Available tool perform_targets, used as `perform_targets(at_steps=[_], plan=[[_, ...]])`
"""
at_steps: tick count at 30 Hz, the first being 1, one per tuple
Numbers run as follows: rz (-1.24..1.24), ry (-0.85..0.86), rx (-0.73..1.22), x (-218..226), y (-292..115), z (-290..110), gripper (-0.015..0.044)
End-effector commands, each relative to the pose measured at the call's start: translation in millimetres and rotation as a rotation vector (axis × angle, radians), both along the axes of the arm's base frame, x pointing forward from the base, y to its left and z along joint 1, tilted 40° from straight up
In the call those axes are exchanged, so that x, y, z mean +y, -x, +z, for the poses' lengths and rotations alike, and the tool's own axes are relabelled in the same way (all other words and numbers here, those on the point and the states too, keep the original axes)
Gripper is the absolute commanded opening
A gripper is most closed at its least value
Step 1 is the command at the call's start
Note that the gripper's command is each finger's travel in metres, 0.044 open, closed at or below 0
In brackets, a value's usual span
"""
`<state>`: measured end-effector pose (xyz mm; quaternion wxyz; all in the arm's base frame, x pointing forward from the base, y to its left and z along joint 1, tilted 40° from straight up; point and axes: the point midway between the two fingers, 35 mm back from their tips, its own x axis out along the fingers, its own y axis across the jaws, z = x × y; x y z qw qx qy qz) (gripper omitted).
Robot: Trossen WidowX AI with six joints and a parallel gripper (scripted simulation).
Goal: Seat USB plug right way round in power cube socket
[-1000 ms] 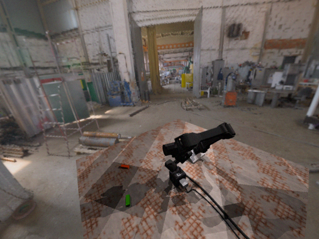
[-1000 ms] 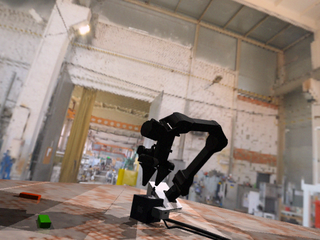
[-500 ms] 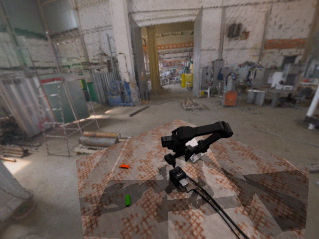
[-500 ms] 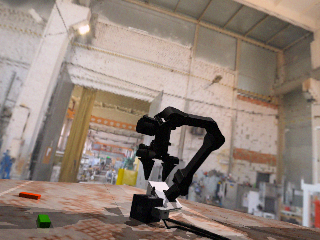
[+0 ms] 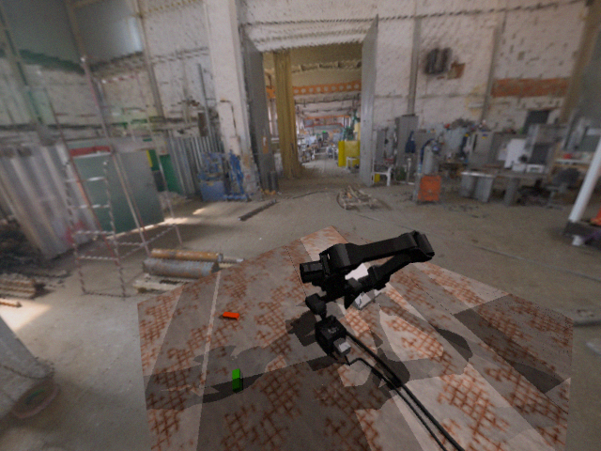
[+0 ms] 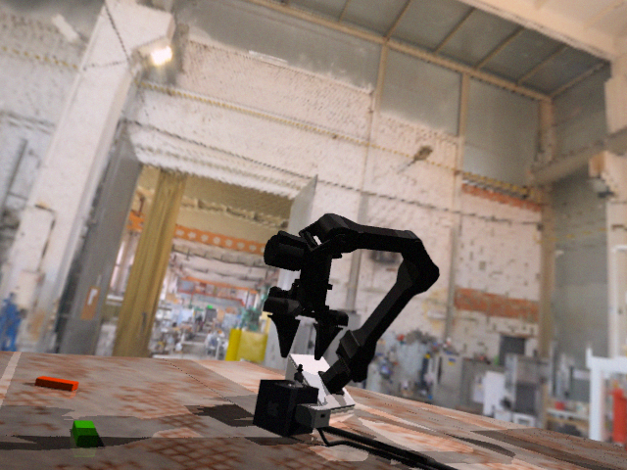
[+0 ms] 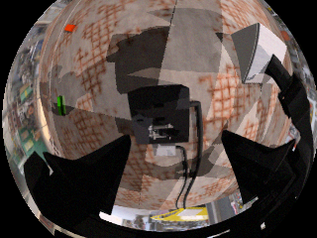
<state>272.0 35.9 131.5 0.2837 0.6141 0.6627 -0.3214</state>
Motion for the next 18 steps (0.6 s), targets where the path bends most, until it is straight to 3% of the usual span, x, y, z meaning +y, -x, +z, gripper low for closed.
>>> perform_targets(at_steps=[1,18], plan=[[-0.002,-0.004,0.002,3.9,1.1,-3.6,0.0440],[-0.002,-0.005,0.002,12.0,2.2,-12.9,0.0440]])
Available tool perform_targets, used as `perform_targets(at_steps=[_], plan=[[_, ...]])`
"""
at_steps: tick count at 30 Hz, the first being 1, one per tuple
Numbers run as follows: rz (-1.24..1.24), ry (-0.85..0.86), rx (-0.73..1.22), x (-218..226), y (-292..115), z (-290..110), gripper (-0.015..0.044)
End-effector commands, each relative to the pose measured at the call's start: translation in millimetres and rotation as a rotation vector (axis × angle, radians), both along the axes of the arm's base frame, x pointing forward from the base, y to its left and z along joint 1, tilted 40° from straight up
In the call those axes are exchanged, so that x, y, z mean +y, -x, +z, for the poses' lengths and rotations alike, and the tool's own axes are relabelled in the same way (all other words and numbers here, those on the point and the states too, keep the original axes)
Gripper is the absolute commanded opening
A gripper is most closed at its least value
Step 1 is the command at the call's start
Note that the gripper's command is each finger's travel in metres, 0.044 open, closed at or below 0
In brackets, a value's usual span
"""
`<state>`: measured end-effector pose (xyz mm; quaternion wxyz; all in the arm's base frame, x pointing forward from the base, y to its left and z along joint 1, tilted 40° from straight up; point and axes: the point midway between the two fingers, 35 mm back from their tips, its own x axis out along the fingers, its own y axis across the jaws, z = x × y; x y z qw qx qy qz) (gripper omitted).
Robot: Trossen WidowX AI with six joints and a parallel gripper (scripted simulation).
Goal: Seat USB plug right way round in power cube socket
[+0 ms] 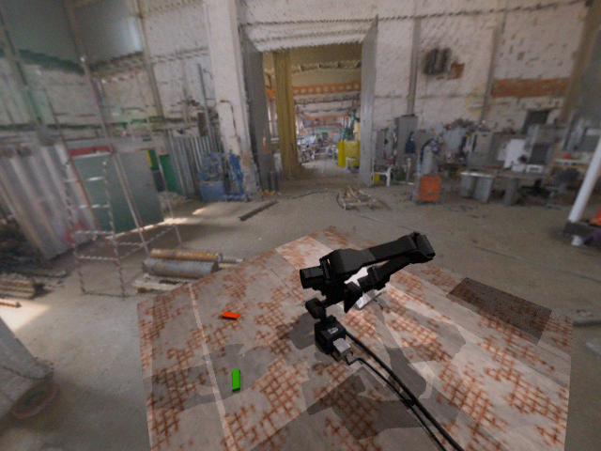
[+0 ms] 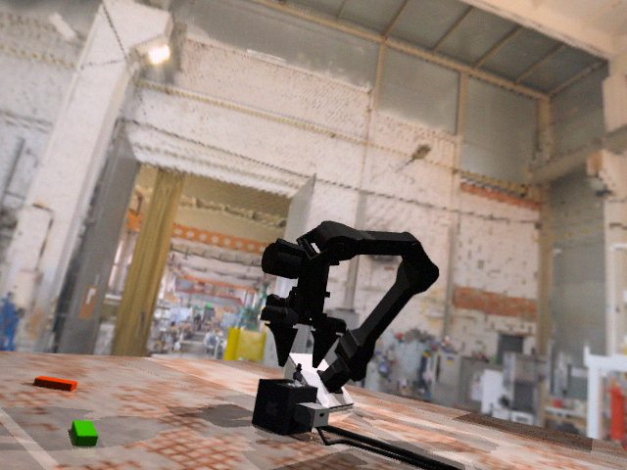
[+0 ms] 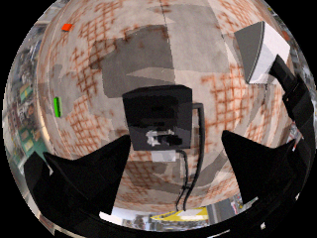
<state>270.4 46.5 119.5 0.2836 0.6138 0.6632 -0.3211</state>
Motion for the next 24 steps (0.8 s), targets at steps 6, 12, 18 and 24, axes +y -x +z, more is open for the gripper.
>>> perform_targets(at_steps=[6,12,18,24], plan=[[0.000,0.000,0.000,0.0,0.0,0.0,0.0282],[0.000,0.000,0.000,0.0,0.0,0.0,0.0125],[0.000,0.000,0.000,0.0,0.0,0.0,0.0026],[0.000,0.000,0.000,0.0,0.0,0.0,0.0000]])
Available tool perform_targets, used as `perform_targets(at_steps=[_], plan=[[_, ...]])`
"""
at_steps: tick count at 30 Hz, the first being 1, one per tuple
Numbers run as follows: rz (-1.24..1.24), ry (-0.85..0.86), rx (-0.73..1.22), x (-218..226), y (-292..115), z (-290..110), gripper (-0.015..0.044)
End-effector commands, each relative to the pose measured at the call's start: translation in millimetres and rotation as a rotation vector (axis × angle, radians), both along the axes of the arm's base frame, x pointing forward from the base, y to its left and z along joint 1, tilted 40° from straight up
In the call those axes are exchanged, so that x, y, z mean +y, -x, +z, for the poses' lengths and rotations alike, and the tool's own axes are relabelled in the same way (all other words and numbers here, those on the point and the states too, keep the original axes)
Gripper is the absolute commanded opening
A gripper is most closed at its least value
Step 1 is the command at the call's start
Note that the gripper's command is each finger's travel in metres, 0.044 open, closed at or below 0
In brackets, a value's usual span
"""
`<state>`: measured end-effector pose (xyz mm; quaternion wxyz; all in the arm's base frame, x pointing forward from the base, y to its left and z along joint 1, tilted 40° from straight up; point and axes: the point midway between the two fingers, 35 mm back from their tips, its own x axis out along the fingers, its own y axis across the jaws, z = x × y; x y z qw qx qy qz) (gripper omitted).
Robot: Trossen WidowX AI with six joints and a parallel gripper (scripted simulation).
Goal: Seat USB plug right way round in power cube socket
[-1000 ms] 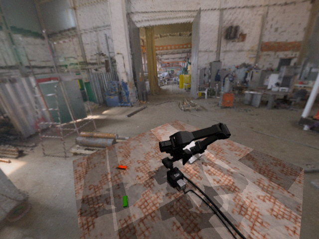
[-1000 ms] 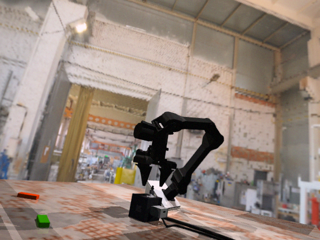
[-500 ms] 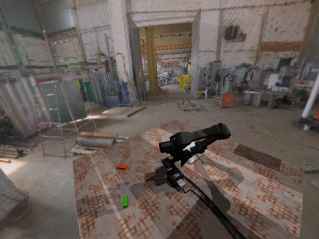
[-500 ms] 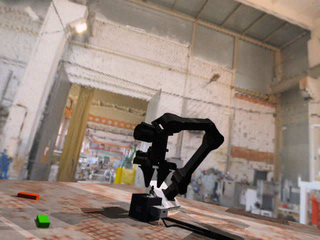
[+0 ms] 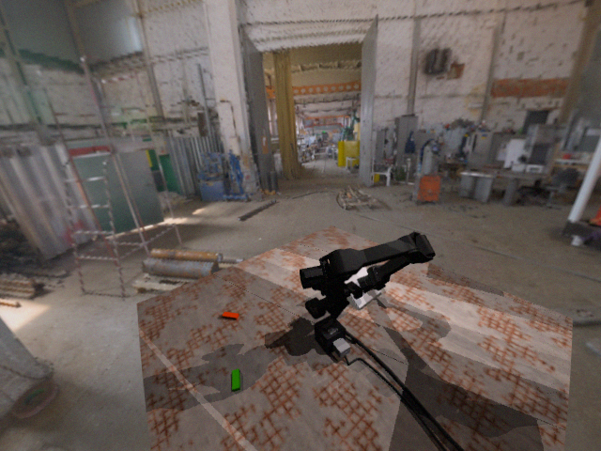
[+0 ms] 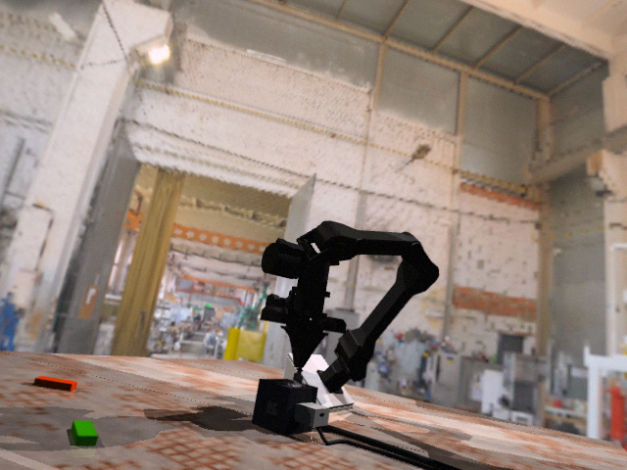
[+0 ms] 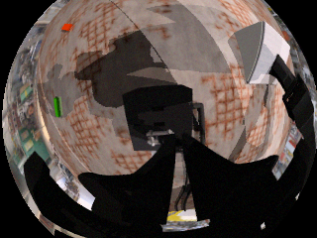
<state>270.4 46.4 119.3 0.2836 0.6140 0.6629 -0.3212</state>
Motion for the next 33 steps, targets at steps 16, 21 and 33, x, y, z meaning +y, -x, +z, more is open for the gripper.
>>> perform_targets(at_steps=[16,21,33], plan=[[0.000,0.000,0.000,-2.0,-0.3,2.3,0.0000],[0.000,0.000,0.000,-4.1,-0.6,4.8,0.0000],[0.000,0.001,0.000,-9.2,-1.3,10.9,0.0000]])
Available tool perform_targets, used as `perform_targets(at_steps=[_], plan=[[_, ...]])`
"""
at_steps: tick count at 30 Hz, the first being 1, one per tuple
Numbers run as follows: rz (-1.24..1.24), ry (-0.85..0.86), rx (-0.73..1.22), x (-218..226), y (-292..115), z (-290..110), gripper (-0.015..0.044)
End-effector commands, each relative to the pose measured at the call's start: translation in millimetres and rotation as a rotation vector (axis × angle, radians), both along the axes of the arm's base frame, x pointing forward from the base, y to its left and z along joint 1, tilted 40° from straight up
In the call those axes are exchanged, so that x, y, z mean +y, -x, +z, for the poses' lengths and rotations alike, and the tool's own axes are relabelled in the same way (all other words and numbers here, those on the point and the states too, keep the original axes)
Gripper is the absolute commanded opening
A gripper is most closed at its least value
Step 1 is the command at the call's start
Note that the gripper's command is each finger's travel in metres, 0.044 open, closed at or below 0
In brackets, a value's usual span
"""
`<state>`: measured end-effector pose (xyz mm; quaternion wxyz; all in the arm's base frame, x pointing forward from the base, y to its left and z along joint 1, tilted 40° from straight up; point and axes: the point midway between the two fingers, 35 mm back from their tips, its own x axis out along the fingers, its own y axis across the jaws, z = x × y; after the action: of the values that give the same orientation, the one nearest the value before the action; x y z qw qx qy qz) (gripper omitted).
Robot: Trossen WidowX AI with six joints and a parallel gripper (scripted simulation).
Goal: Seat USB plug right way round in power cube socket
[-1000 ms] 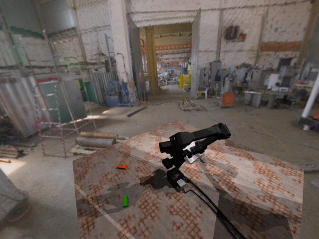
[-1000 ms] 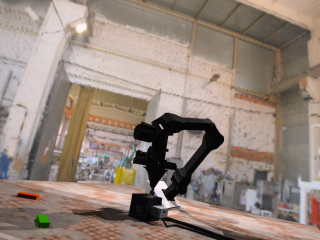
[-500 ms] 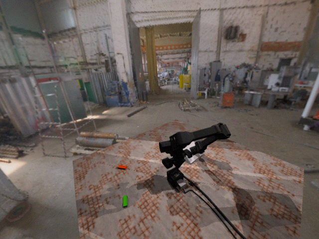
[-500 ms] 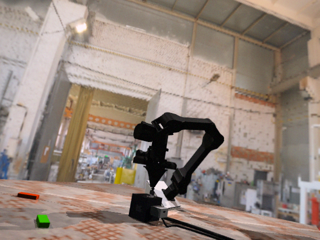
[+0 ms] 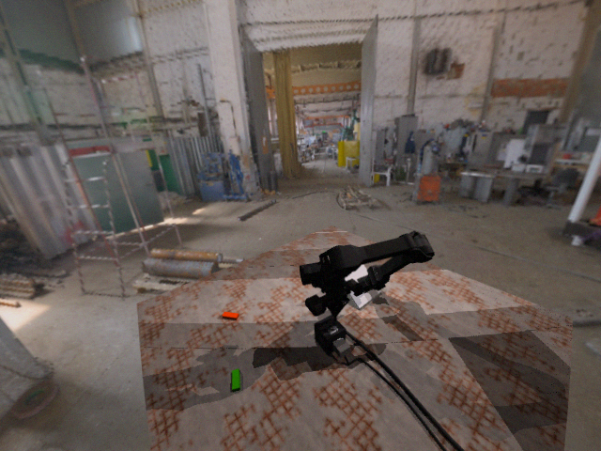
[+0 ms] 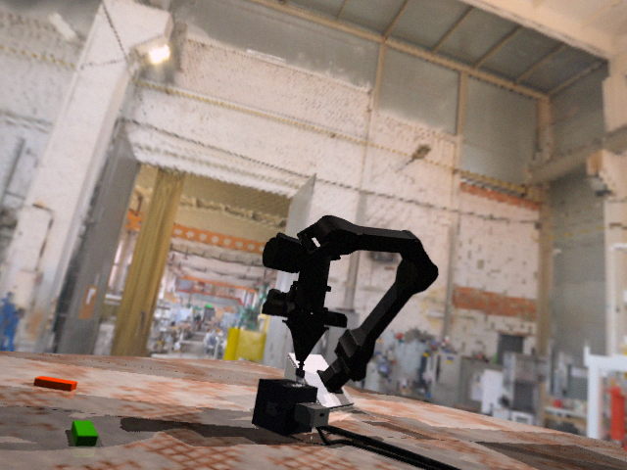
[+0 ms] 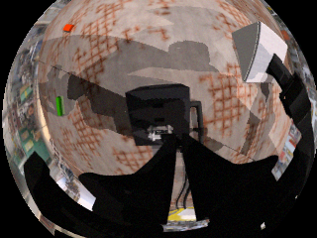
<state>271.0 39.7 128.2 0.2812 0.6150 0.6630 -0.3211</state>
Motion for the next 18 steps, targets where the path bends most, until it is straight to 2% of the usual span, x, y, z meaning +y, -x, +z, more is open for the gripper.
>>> perform_targets(at_steps=[1,18], plan=[[0.002,0.004,-0.002,-2.9,-0.8,2.6,0.0000],[0.002,0.005,-0.002,-10.1,-1.8,11.2,0.0000]])
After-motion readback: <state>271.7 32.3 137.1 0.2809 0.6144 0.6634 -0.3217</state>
